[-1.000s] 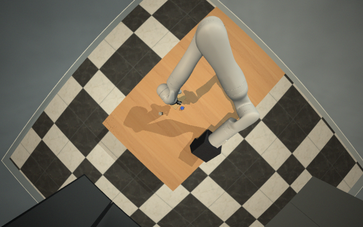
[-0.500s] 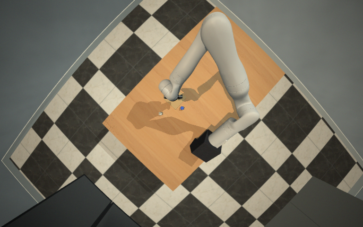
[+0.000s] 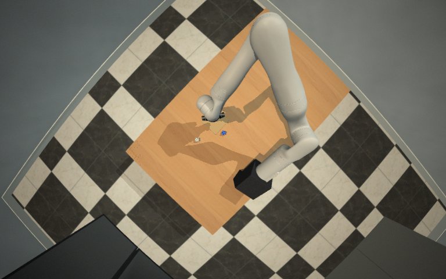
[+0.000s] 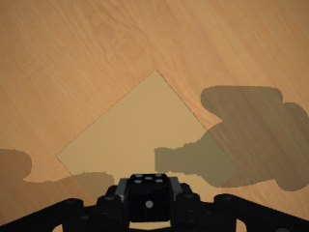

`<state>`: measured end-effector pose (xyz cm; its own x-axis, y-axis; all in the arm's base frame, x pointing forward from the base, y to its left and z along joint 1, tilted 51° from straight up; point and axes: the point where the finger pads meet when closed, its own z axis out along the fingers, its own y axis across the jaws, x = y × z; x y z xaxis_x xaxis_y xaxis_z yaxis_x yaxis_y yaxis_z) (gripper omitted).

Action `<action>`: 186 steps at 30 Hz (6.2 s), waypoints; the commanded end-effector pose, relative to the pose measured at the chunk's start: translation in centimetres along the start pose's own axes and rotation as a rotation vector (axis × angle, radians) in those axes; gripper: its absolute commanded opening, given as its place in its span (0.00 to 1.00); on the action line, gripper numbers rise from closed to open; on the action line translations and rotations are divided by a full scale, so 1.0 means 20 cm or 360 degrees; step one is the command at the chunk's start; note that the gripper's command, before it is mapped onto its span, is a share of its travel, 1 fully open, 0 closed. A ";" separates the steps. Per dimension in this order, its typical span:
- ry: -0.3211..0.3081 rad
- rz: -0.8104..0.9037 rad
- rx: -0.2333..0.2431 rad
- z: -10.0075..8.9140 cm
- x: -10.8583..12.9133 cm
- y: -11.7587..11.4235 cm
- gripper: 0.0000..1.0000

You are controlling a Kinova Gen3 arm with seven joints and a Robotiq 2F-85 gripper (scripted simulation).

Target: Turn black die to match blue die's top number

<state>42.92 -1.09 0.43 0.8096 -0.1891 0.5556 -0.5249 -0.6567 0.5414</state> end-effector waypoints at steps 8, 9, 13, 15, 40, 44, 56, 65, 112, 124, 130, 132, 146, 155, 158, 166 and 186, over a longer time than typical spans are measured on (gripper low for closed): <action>0.0004 -0.0039 0.0007 0.00 0.02 0.00 0.21; 0.0004 -0.0042 0.0007 0.00 0.02 0.00 0.21; 0.0004 -0.0046 0.0008 0.00 0.02 0.00 0.21; 0.0004 -0.0046 0.0008 0.00 0.02 0.00 0.21; 0.0249 -0.0046 0.0008 0.00 0.01 0.00 0.21; 0.0371 -0.0045 0.0008 0.00 0.01 0.00 0.21; 0.0773 -0.0044 0.0013 0.01 0.01 0.00 0.21; 0.1253 -0.0042 0.0023 0.01 0.00 0.00 0.21; 0.1725 -0.0039 0.0032 0.22 -0.01 0.00 0.21; 0.1725 -0.0039 0.0032 0.36 -0.01 0.00 0.21; 0.1725 -0.0039 0.0032 0.37 -0.01 0.00 0.21; 0.1725 -0.0039 0.0032 0.37 -0.01 0.00 0.21; 0.1725 -0.0039 0.0032 0.37 -0.01 0.00 0.21; 0.1725 -0.0039 0.0032 0.37 -0.01 0.00 0.21; 0.1725 -0.0039 0.0032 0.37 -0.01 0.00 0.21; 0.1725 -0.0039 0.0032 0.37 -0.01 0.00 0.21; 0.1725 -0.0039 0.0032 0.41 -0.01 0.00 0.21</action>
<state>45.01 -7.00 -4.87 0.1518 0.5630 0.8124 -0.4993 -0.6657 0.5546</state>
